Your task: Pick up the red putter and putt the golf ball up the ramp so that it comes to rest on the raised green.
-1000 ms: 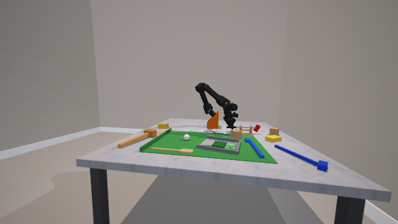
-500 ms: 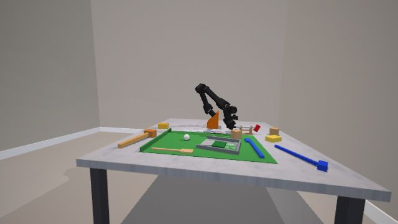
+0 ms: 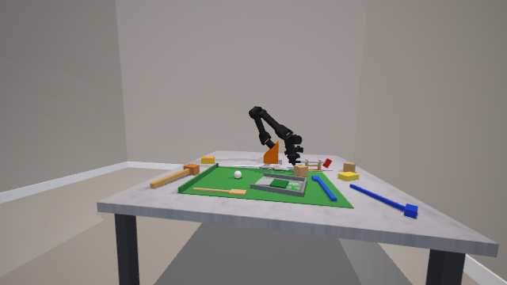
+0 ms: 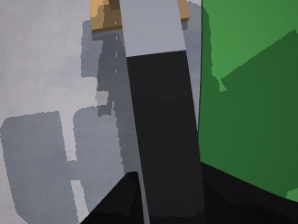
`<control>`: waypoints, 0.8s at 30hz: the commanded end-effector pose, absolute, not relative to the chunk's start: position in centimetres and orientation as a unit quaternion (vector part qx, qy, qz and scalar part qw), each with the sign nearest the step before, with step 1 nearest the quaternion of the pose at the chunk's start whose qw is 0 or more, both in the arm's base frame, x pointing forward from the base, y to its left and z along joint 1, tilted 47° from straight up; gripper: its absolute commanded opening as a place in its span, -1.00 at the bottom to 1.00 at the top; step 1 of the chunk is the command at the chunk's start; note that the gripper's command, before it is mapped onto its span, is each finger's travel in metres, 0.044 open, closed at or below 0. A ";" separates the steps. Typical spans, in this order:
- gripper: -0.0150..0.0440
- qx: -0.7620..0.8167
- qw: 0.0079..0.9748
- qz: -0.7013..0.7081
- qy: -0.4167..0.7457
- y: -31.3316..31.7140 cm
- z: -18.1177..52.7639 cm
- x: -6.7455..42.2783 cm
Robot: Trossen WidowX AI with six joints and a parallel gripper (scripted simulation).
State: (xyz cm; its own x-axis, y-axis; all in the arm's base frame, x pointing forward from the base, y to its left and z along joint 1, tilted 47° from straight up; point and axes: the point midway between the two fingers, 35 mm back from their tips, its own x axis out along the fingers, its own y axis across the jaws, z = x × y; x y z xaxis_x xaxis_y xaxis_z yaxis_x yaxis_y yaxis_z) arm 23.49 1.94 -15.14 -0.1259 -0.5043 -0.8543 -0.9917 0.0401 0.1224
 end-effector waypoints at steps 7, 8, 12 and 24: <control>-0.49 -0.578 0.320 0.381 0.646 2.2 -14.9 23.6; -0.49 -0.578 0.321 0.381 0.646 2.5 -14.7 23.7; -0.49 -0.578 0.322 0.382 0.645 4.3 -13.1 24.3; -0.49 -0.578 0.321 0.383 0.646 9.2 -8.2 24.6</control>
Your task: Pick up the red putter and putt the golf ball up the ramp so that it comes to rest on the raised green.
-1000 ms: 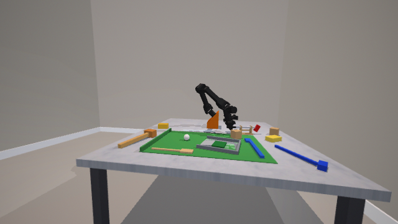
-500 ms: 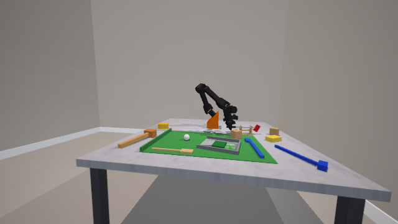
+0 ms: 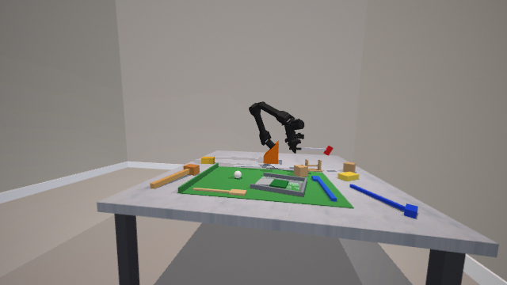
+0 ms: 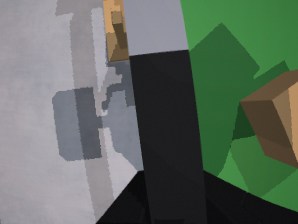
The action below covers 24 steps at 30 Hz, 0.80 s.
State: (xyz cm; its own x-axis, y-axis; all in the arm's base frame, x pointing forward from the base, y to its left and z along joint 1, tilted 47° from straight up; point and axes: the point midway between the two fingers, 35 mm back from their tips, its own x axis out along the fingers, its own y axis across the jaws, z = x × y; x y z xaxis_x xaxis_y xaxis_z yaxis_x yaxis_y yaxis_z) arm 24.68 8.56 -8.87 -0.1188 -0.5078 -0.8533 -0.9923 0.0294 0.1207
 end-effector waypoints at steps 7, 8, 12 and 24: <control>-0.49 -0.549 0.388 0.291 0.681 6.4 -5.7 26.6; -0.49 -0.542 0.400 0.273 0.687 5.9 -5.1 26.9; -0.49 -0.510 0.447 0.203 0.706 4.0 -2.7 27.9; -0.49 -0.394 0.562 -0.023 0.727 -2.3 4.7 29.1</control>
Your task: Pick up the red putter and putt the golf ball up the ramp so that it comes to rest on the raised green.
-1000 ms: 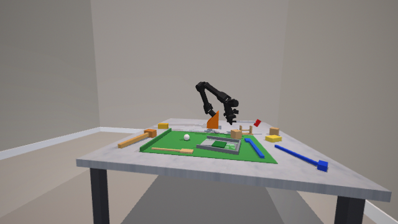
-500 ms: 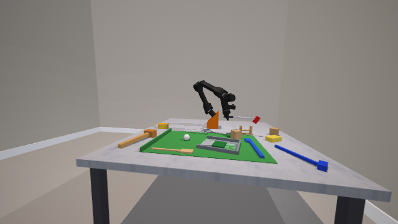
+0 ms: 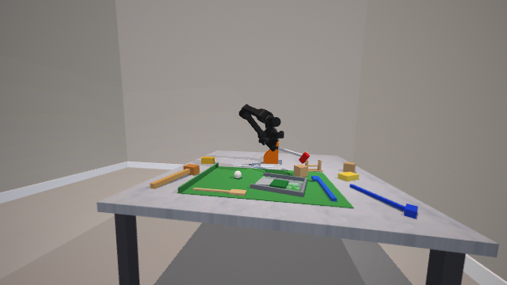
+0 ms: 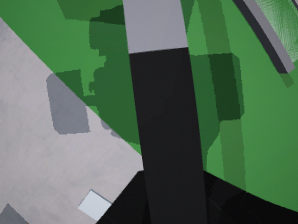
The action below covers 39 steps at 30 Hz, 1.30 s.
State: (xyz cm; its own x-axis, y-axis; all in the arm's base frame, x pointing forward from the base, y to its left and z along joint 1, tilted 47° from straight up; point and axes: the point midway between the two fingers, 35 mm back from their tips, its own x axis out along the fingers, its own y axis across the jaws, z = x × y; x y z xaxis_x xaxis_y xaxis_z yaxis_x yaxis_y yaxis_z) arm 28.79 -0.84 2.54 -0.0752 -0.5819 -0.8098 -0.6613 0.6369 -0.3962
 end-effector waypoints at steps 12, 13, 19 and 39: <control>-0.49 -0.255 0.631 -0.253 0.687 -8.9 12.2 27.2; -0.49 -0.243 0.635 -0.272 0.681 -9.4 12.8 26.9; -0.49 -0.170 0.649 -0.383 0.635 -12.3 16.4 24.6; -0.49 -0.152 0.651 -0.410 0.621 -15.8 14.6 23.5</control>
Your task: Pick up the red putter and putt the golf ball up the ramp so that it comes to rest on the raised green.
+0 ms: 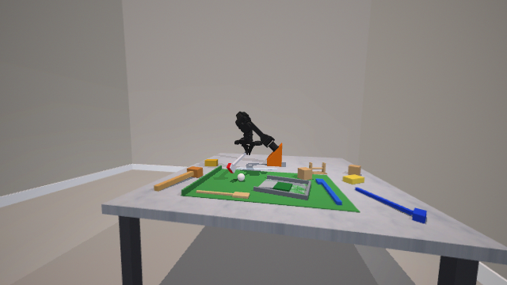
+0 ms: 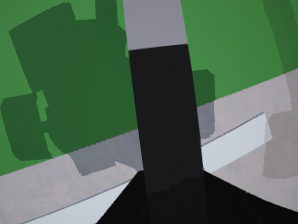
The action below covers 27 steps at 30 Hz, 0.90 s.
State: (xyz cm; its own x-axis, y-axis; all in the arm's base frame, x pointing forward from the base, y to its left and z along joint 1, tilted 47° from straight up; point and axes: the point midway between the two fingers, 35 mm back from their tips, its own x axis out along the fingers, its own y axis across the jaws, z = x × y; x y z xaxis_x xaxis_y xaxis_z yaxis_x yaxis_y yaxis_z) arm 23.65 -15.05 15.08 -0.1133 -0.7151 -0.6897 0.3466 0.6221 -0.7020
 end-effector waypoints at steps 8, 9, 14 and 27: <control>-0.49 -0.152 0.651 -0.410 0.620 -16.4 14.1 23.5; -0.49 -0.152 0.651 -0.410 0.620 -16.5 14.0 23.4; -0.49 -0.152 0.651 -0.410 0.620 -17.1 13.4 23.4; -0.49 -0.150 0.650 -0.412 0.621 -17.8 12.8 23.1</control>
State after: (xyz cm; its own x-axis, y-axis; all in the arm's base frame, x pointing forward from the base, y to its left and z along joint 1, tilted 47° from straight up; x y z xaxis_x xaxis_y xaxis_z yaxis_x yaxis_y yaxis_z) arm 23.06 -17.88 12.74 -0.1137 -0.7210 -0.6836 0.3496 0.6150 -0.7068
